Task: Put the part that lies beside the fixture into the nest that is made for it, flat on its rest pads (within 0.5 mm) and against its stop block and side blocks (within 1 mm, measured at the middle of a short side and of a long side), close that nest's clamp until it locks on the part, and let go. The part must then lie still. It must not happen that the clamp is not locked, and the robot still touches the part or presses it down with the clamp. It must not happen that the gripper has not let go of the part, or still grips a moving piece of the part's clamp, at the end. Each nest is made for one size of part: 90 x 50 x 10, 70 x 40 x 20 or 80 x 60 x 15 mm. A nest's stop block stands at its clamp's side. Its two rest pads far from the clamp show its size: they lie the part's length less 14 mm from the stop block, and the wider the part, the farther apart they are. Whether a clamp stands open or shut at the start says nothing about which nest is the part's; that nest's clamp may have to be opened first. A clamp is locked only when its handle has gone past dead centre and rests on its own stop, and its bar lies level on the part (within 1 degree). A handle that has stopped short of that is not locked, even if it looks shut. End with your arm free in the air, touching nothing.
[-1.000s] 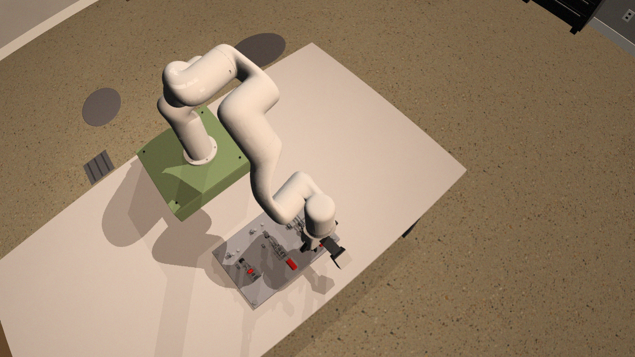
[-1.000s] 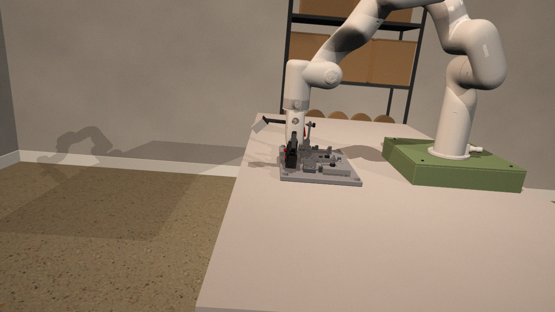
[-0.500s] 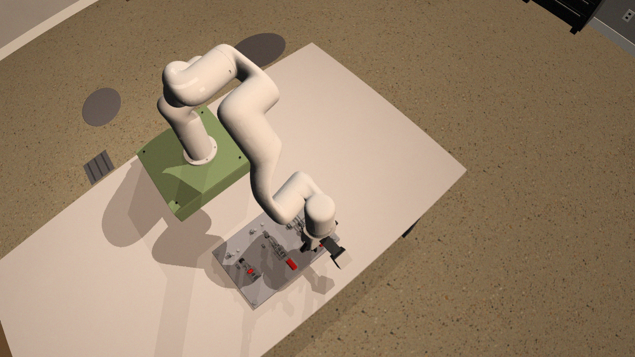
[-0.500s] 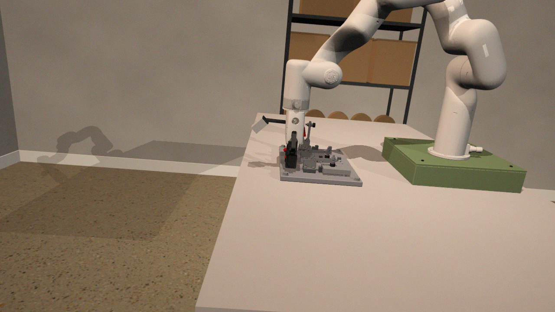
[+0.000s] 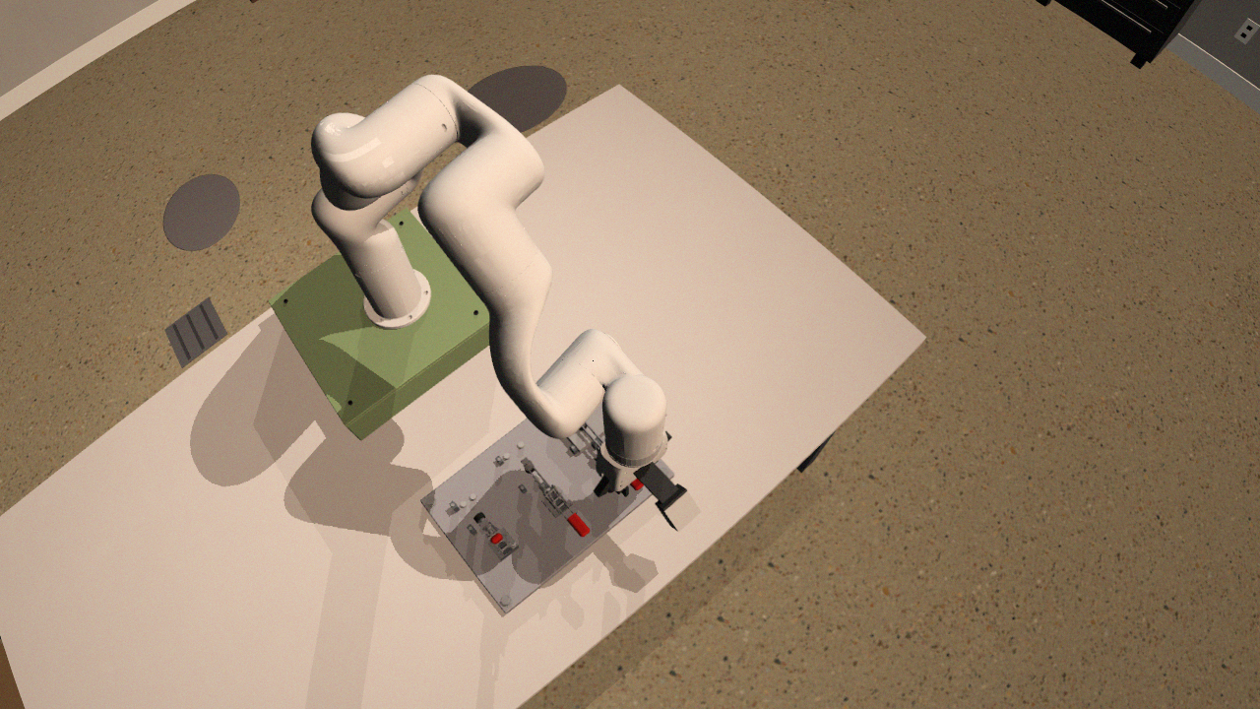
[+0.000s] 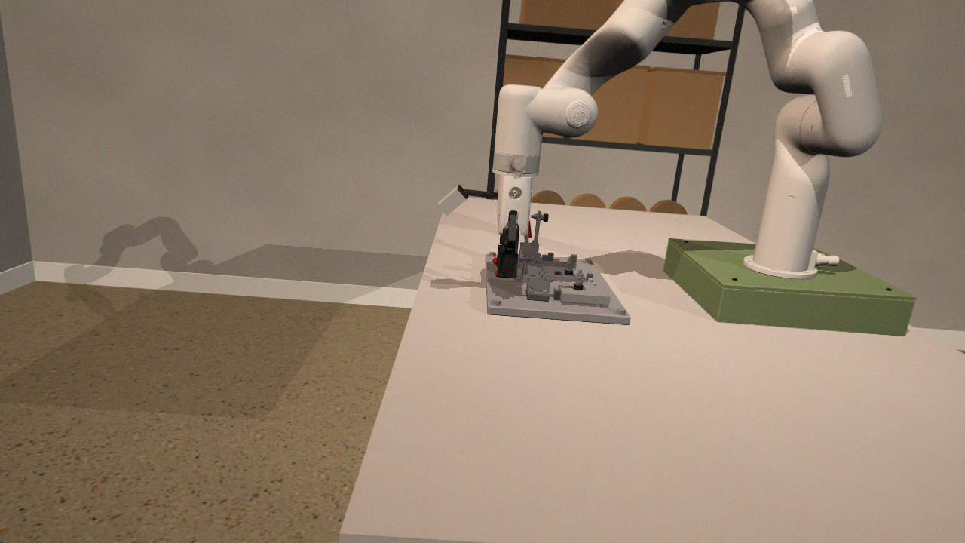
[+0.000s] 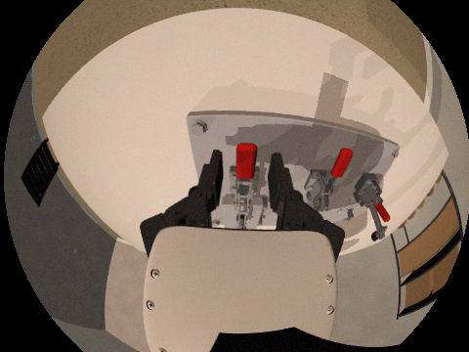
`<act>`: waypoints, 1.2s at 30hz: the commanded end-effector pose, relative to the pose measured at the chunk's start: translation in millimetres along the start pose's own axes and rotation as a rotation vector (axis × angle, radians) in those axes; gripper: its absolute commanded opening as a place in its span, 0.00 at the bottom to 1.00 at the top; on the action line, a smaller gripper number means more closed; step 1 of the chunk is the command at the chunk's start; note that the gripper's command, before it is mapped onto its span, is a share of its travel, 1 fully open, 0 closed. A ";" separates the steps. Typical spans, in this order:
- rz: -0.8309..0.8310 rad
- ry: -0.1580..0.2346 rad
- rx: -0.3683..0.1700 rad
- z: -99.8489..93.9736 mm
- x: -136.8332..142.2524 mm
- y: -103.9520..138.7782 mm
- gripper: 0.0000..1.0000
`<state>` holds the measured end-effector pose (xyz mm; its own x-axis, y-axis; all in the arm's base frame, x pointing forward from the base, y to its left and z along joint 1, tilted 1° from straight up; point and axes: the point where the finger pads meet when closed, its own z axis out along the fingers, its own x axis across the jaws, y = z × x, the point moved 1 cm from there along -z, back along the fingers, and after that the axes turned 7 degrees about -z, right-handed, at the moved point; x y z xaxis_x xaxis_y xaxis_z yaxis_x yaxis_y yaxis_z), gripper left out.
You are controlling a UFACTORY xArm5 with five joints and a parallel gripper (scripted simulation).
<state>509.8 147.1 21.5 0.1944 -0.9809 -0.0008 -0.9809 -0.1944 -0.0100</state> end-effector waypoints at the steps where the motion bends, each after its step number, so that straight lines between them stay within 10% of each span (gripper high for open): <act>1: 0.000 0.000 0.005 -20.6 0.2 -1.6 0.47; 24: 0.000 0.000 0.005 -33.4 0.4 -1.5 0.47; 25: 0.000 0.000 0.005 -33.4 0.4 -1.5 0.00; 36: 0.000 0.000 0.005 -33.4 0.4 -1.5 0.00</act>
<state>509.7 146.5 53.2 0.1944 -0.9809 -0.0009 -0.9809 -0.1944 -0.0109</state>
